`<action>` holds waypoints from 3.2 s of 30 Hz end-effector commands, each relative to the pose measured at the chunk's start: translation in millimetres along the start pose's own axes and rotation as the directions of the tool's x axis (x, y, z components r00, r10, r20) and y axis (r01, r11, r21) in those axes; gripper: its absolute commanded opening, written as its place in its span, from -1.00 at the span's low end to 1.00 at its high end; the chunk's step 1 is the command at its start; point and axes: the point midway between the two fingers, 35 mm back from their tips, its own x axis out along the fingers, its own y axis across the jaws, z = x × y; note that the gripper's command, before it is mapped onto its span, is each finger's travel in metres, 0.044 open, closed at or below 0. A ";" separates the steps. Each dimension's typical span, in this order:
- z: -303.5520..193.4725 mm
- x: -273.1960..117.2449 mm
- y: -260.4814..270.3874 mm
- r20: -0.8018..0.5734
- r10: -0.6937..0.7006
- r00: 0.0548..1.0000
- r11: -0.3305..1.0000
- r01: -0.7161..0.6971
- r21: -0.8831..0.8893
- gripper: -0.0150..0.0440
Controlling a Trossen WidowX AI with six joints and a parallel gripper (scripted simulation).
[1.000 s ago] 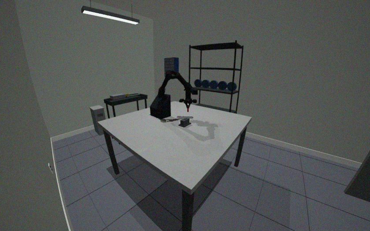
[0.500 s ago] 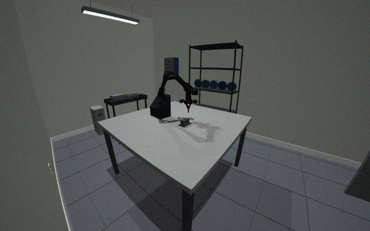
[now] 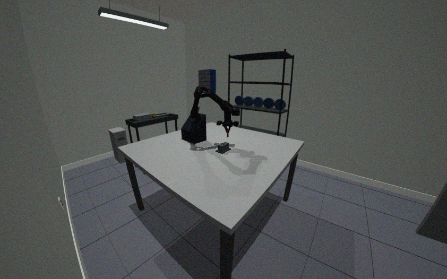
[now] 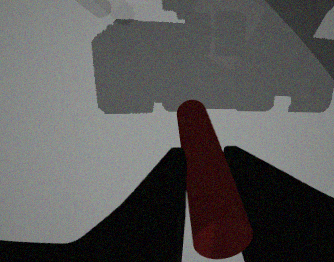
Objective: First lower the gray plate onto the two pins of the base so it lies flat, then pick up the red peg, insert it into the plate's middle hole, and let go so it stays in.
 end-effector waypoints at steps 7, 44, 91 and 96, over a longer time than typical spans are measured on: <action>33.0 -2.4 2.7 0.011 0.003 1.000 1.000 -0.003 0.001 -0.49; 130.2 -3.1 -11.4 0.047 -0.022 0.999 1.000 0.022 0.003 -0.49; 128.7 -2.8 -10.5 0.043 -0.019 0.999 1.000 0.019 0.006 -0.49; 130.6 -2.9 -10.8 0.043 -0.019 0.999 1.000 0.019 0.006 -0.49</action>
